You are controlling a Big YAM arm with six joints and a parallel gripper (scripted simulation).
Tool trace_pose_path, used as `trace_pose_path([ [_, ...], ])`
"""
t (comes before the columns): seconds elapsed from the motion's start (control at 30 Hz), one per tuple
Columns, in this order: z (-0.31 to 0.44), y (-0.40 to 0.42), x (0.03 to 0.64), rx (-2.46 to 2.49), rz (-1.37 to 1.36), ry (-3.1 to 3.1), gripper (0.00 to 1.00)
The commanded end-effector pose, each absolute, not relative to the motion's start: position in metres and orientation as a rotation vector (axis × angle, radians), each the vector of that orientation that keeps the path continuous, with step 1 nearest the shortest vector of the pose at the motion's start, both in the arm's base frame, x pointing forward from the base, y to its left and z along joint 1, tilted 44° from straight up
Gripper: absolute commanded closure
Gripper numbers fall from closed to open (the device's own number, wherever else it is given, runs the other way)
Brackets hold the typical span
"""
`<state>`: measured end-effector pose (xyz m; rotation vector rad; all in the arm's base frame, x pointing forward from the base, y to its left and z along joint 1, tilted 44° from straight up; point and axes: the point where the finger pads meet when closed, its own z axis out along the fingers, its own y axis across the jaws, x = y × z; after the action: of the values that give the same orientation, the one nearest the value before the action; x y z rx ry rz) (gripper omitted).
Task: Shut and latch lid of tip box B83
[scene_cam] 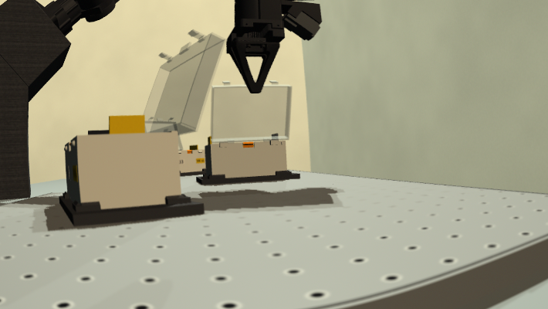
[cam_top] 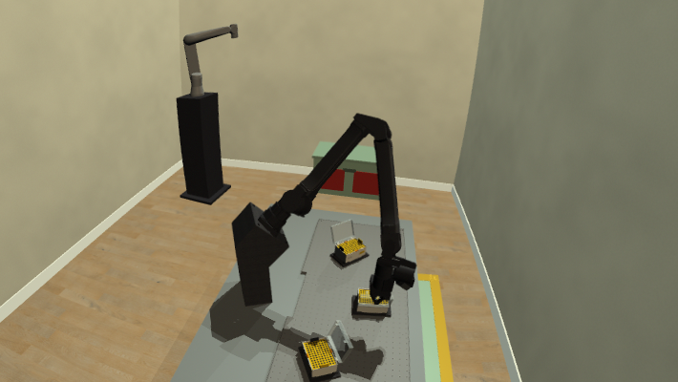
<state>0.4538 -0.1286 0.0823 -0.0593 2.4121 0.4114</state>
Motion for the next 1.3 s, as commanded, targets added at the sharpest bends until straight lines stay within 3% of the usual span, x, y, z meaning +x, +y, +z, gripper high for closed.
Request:
trace_pose_path([
  [0.0, 0.093, -0.122, 0.458, -0.069, 0.397, 2.389, 1.00],
  [1.27, 0.109, -0.081, 0.446, -0.068, 0.400, 2.388, 1.00],
])
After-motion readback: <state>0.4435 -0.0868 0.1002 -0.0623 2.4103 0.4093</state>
